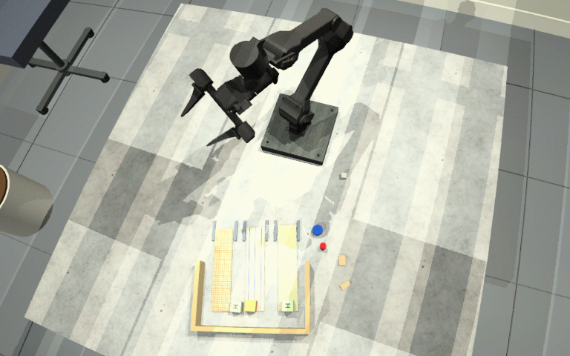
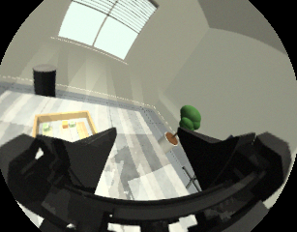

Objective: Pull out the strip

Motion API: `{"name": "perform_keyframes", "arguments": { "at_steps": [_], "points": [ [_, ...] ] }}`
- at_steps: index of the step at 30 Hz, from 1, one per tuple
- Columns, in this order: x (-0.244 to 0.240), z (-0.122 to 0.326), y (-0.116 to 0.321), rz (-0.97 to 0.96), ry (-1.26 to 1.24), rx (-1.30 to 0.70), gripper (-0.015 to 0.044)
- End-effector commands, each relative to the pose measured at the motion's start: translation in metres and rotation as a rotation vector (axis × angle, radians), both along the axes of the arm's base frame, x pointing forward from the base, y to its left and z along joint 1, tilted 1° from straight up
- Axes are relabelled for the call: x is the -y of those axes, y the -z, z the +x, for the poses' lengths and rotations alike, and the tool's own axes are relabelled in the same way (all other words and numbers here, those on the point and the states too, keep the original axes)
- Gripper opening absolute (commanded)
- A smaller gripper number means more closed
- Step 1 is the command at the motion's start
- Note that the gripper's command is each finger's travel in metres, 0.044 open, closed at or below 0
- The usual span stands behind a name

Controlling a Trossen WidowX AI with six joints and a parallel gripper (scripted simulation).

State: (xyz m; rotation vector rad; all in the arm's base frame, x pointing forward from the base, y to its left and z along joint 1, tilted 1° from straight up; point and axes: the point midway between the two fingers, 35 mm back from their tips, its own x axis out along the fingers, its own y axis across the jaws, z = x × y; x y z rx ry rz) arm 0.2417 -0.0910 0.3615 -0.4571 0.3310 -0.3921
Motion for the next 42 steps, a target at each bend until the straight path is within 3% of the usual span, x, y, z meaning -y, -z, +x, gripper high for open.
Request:
{"name": "perform_keyframes", "arguments": {
  "at_steps": [1, 11, 31, 42],
  "points": [
    [-0.037, 0.036, 0.049, 0.171, -0.154, -0.058, 0.0400],
    [-0.141, 0.061, 0.163, 0.542, -0.417, -0.287, 0.0400],
    [-0.142, 0.060, 0.165, 0.548, -0.420, -0.292, 0.0400],
    [-0.179, 0.090, 0.212, 0.470, -0.408, -0.792, 0.0111]
  ]
}}
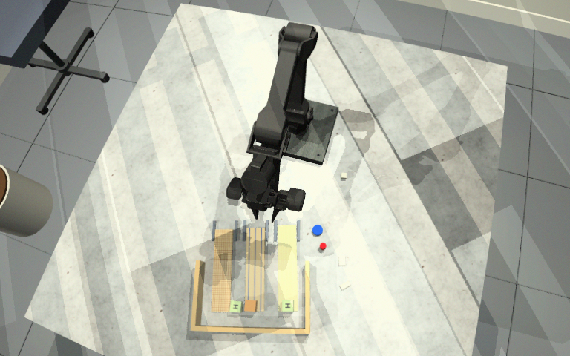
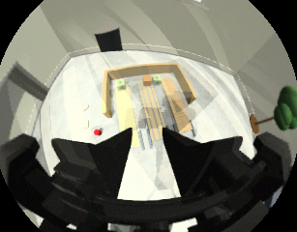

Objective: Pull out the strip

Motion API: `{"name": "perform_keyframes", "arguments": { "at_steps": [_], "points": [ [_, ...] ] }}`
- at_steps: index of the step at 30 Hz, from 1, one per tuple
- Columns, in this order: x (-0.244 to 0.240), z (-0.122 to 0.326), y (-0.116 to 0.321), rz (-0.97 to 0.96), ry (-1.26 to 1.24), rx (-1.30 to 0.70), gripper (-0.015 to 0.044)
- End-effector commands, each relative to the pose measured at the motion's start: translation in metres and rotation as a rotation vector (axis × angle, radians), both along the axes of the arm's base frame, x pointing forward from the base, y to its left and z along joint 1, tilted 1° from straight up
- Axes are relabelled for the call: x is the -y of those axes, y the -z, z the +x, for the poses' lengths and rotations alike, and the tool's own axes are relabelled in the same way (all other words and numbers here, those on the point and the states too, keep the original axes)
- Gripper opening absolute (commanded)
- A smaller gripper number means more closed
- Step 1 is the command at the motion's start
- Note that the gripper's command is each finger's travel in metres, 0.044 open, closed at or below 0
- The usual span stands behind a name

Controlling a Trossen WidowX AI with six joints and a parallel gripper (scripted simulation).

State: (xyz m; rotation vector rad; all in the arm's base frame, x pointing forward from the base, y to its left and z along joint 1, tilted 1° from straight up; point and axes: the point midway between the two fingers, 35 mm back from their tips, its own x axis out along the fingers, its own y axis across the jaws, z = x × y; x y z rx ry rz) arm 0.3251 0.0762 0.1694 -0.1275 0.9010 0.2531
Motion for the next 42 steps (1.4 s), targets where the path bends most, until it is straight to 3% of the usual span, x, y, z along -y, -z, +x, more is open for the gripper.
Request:
{"name": "perform_keyframes", "arguments": {
  "at_steps": [1, 4, 10, 42],
  "points": [
    [-0.015, 0.008, 0.026, -0.073, -0.070, -0.192, 0.0085],
    [-0.026, 0.011, 0.044, -0.125, -0.123, -0.333, 0.0006],
    [-0.047, 0.010, 0.078, -0.218, -0.218, -0.579, 0.0000],
    [-0.051, 0.011, 0.119, -0.220, -0.221, -0.587, 0.0000]
  ]
}}
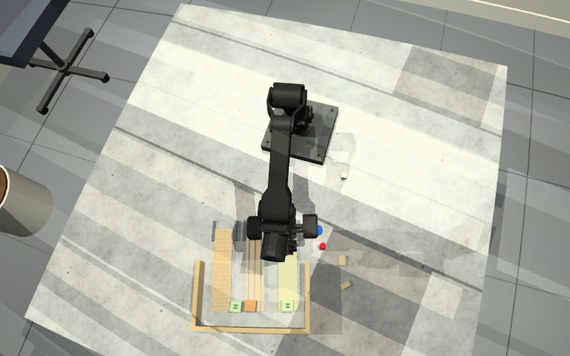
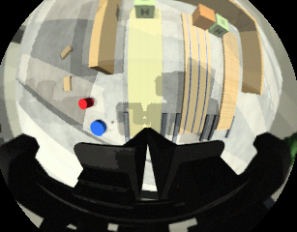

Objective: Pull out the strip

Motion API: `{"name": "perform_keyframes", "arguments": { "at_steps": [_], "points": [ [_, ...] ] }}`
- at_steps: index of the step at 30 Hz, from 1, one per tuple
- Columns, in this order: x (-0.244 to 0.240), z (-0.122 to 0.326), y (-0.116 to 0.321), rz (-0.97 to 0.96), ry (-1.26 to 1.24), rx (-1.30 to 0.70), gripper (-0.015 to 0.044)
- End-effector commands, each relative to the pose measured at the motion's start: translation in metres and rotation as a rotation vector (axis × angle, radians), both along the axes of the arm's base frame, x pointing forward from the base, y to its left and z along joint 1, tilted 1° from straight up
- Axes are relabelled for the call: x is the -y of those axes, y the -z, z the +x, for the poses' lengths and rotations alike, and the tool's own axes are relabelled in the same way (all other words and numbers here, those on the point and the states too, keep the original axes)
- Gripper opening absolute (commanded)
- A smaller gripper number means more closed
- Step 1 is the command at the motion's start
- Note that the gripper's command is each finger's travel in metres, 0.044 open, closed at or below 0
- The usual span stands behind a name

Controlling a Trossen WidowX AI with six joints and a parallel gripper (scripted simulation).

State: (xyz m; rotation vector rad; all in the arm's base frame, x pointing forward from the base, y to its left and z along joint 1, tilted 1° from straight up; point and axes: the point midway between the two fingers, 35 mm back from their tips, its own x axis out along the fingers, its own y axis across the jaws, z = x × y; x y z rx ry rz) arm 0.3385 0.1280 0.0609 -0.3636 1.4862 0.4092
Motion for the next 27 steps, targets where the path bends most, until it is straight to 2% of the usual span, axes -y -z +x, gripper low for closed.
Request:
{"name": "perform_keyframes", "arguments": {
  "at_steps": [1, 18, 27],
  "points": [
    [0.001, -0.002, 0.012, -0.010, -0.003, -0.013, 0.0000],
    [-0.001, -0.005, 0.039, -0.009, -0.003, -0.014, 0.0000],
    [-0.001, -0.005, 0.040, -0.009, -0.003, -0.014, 0.0000]
  ]
}}
